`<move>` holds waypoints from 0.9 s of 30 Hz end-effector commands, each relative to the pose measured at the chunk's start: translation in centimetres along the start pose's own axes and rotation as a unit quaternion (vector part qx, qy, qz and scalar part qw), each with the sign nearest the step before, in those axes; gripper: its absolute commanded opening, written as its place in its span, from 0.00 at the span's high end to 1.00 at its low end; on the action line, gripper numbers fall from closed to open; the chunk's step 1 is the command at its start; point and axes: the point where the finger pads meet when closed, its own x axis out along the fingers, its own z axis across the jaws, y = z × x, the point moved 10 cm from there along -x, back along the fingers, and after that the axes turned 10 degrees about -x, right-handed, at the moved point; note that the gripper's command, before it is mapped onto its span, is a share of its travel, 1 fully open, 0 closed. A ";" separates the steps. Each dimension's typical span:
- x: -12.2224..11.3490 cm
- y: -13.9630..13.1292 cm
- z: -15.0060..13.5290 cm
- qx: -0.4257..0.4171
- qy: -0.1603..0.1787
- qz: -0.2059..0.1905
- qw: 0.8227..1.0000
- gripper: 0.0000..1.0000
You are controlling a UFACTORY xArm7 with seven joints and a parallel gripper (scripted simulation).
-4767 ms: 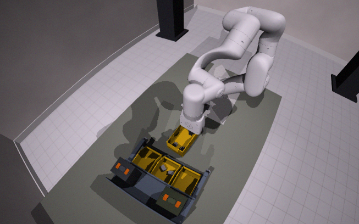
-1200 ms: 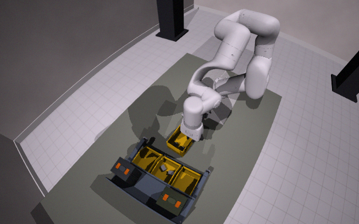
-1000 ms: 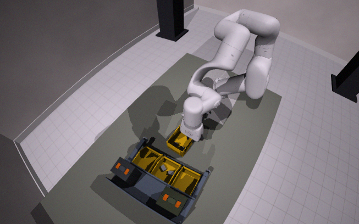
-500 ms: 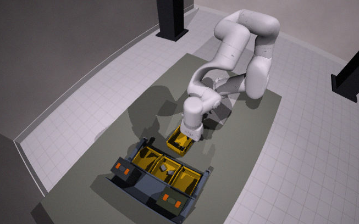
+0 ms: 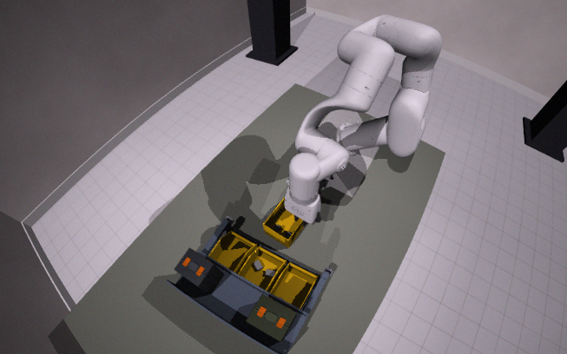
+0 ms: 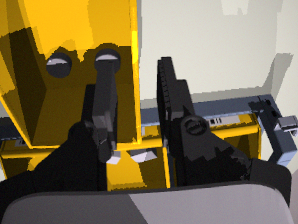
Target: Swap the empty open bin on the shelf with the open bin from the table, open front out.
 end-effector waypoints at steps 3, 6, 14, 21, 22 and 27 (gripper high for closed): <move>-0.1 -0.1 -0.1 0.000 0.001 -0.001 1.000 0.74; -0.1 -0.1 -0.1 0.000 0.001 -0.001 1.000 0.74; -0.1 -0.1 -0.1 0.000 0.001 -0.001 1.000 0.74; 0.0 -0.1 -0.1 0.000 0.001 -0.001 1.000 0.74; 0.1 -0.1 -0.1 0.000 0.001 -0.001 1.000 0.74; 0.4 -0.1 -0.1 0.000 0.001 -0.001 1.000 0.74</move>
